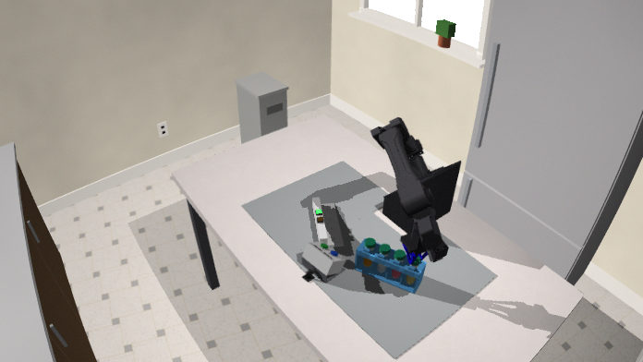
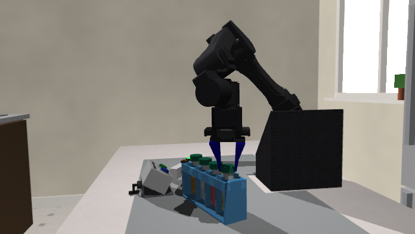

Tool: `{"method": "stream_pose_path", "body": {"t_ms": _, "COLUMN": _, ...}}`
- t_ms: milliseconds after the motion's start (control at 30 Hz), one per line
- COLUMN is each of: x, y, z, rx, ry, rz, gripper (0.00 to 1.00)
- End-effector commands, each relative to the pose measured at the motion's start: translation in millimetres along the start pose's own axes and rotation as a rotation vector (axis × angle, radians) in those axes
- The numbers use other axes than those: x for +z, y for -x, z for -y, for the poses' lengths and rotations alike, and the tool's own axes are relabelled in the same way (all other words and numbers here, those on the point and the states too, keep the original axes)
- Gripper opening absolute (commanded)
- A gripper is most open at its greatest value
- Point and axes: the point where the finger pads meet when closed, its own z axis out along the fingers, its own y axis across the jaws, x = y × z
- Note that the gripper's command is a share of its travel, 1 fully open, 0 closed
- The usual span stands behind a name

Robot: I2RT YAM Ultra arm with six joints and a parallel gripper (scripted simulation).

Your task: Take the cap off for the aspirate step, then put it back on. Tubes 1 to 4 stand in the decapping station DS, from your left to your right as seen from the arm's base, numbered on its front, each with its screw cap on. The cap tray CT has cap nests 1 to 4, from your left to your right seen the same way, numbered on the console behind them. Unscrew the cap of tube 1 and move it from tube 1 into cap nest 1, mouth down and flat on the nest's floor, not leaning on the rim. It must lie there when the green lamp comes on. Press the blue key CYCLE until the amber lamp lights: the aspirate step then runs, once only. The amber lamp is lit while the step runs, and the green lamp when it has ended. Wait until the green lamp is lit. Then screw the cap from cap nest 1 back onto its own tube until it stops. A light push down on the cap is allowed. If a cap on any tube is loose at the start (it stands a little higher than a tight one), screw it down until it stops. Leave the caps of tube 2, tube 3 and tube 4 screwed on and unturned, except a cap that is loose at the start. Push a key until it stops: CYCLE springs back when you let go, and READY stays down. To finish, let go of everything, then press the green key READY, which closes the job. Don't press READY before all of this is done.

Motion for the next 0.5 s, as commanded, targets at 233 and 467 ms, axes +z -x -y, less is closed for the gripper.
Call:
{"method": "stream_pose_path", "body": {"t_ms": 233, "x": -5.4, "y": 2.2, "z": 1.8, "rx": 0.066, "ry": -0.007, "rz": 0.013, "gripper": 0.00}}
{"method": "stream_pose_path", "body": {"t_ms": 467, "x": -5.0, "y": 2.2, "z": 1.8, "rx": 0.300, "ry": -0.006, "rz": 0.014, "gripper": 0.00}}
